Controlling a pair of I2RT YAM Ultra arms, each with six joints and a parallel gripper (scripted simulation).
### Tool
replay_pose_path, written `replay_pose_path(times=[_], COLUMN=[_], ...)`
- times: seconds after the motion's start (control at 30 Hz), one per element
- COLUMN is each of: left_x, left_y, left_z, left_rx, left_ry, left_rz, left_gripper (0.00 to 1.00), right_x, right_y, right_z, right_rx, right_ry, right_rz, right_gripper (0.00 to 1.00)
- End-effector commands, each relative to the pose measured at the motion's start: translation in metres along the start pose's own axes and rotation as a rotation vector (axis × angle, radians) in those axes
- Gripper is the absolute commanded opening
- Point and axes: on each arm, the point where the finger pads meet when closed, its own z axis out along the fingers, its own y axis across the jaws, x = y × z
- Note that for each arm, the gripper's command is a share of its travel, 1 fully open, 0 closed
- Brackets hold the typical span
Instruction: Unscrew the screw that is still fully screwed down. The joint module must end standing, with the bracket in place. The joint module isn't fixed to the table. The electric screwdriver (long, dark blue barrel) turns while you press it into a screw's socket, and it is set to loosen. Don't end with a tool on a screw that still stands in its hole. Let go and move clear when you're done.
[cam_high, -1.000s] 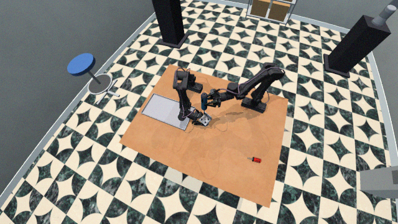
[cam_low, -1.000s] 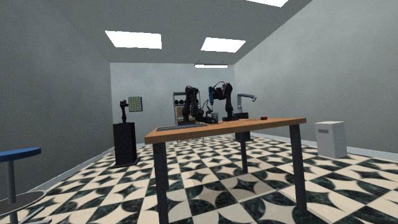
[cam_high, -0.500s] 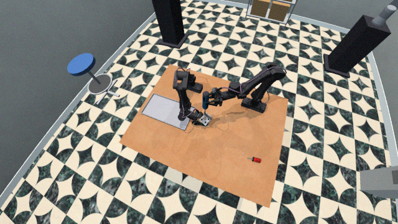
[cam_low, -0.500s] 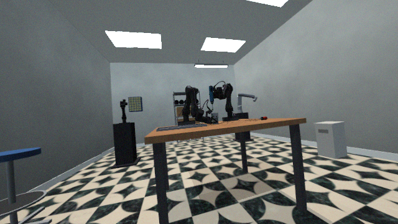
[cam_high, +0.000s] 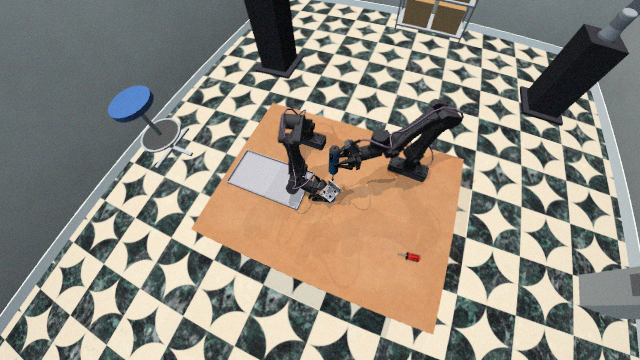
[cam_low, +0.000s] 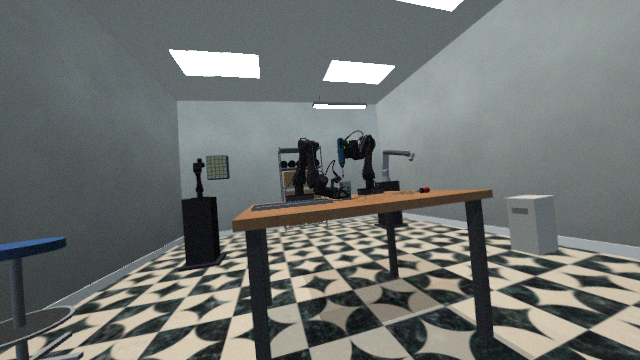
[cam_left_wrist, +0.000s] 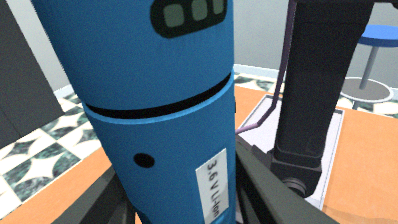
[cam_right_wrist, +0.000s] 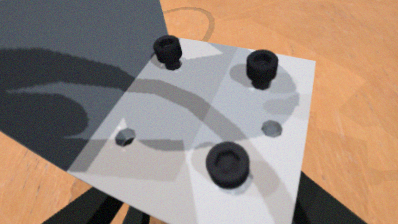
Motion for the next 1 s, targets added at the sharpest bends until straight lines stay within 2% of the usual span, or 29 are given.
replay_pose_path(times=[0.0,0.07,0.13,0.17,0.23,0.33,0.63,0.7,0.8,0.9,0.97], left_x=[-0.054,-0.054,-0.034,-0.034,-0.055,-0.041,-0.055,-0.034,-0.055,-0.042,-0.049], left_y=[0.003,0.003,0.003,0.003,0.003,0.003,0.003,0.003,0.003,0.003,0.003], left_z=[-0.006,-0.006,-0.011,-0.013,-0.012,-0.018,-0.021,-0.026,-0.027,-0.032,-0.034], left_rx=[-0.002,-0.002,-0.002,-0.002,-0.001,-0.001,-0.001,-0.002,-0.001,-0.001,-0.001], left_ry=[-0.164,-0.164,-0.121,-0.121,-0.164,-0.134,-0.164,-0.121,-0.163,-0.137,-0.151], left_rz=[0.005,0.005,0.004,0.004,0.005,0.005,0.005,0.004,0.005,0.005,0.005], left_gripper=[0.42,0.42,0.42,0.42,0.42,0.42,0.42,0.42,0.42,0.42,0.42], right_x=[-0.006,-0.006,-0.006,-0.006,-0.006,-0.006,-0.006,-0.006,-0.006,-0.006,-0.006], right_y=[-0.003,-0.003,-0.003,-0.003,-0.003,-0.003,-0.003,-0.003,-0.003,-0.003,-0.003], right_z=[0.0,0.0,0.0,0.0,0.0,0.0,0.0,0.0,0.0,0.0,0.0], right_rx=[-0.002,-0.002,-0.002,-0.002,-0.002,-0.002,-0.002,-0.002,-0.002,-0.002,-0.002], right_ry=[-0.01,-0.01,-0.01,-0.01,-0.01,-0.01,-0.01,-0.01,-0.01,-0.01,-0.01], right_rz=[-0.016,-0.016,-0.016,-0.016,-0.016,-0.016,-0.016,-0.016,-0.016,-0.016,-0.016], right_gripper=[0.59,0.59,0.59,0.59,0.59,0.59,0.59,0.59,0.59,0.59,0.59])
